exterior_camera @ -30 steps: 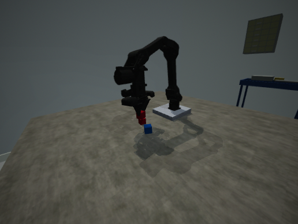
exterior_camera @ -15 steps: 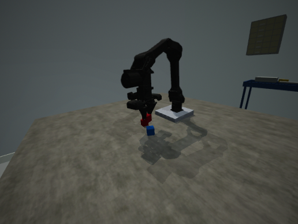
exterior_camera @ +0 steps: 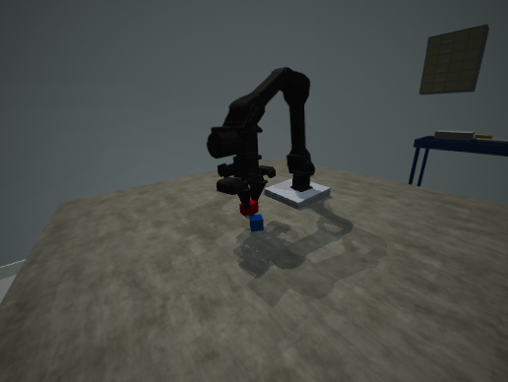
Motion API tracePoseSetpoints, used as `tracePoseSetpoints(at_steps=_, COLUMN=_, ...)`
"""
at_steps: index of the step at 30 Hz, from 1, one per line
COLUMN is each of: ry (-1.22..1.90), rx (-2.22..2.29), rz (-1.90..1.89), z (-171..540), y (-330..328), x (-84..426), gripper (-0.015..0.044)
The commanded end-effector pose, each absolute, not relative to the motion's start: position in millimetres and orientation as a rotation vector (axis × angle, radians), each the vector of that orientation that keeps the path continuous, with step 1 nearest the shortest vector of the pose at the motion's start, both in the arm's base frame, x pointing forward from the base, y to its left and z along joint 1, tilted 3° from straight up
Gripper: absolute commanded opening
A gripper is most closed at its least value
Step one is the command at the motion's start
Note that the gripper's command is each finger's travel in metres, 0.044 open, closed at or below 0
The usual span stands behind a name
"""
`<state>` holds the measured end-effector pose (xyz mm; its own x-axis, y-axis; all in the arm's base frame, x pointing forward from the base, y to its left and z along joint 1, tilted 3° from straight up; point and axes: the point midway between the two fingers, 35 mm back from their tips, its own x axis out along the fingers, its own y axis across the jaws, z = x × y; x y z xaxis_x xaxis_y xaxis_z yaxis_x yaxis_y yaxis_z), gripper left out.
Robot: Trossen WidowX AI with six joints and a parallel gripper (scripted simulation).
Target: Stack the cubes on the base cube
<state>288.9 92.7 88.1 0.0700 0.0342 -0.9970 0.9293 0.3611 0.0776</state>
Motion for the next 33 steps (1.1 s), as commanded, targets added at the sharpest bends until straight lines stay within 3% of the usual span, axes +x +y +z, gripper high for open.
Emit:
tracePoseSetpoints(at_steps=1, ry=1.320, rx=0.981, rz=-0.882, z=79.6, y=91.9, x=288.2, gripper=0.0105)
tracePoseSetpoints(at_steps=27, ry=1.322, rx=0.975, rz=-0.876, z=77.9, y=92.0, x=288.3, gripper=0.0105)
tracePoseSetpoints(at_steps=31, ry=1.322, rx=0.975, rz=-0.876, z=77.9, y=92.0, x=288.3, gripper=0.0205)
tracePoseSetpoints(at_steps=33, ry=1.322, rx=0.975, rz=-0.876, z=77.9, y=92.0, x=288.3, gripper=0.0205)
